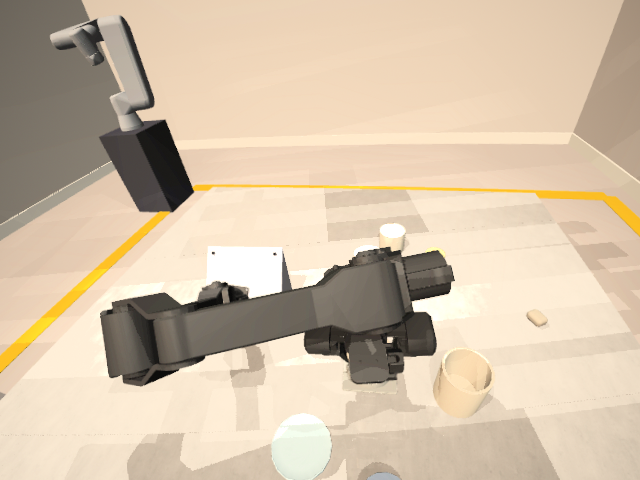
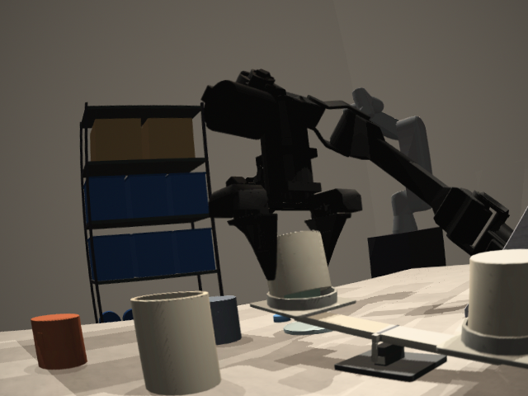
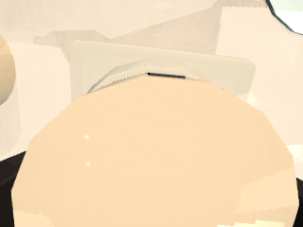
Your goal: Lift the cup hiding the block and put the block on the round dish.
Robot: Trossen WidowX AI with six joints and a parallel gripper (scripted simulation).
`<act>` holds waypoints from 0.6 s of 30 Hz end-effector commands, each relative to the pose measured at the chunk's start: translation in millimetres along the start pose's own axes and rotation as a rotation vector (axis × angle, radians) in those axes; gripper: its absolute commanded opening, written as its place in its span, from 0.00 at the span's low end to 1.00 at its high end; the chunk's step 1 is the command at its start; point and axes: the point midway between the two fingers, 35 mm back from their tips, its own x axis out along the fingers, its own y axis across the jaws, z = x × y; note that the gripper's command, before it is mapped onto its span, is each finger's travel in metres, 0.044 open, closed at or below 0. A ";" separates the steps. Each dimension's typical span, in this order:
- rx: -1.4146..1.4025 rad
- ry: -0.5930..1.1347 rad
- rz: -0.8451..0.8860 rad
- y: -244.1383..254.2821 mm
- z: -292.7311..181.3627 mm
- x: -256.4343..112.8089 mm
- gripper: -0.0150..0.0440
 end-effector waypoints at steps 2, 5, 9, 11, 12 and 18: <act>0.017 -0.004 0.028 3.8 3.2 -10.3 0.25; 0.017 -0.002 0.033 3.9 3.1 -14.3 0.25; 0.016 0.000 0.040 4.0 3.0 -19.5 0.25; 0.016 0.001 0.044 4.0 2.9 -22.1 0.25; 0.016 0.002 0.045 3.9 2.9 -23.4 0.25; 0.015 0.005 0.056 3.7 2.7 -31.4 0.25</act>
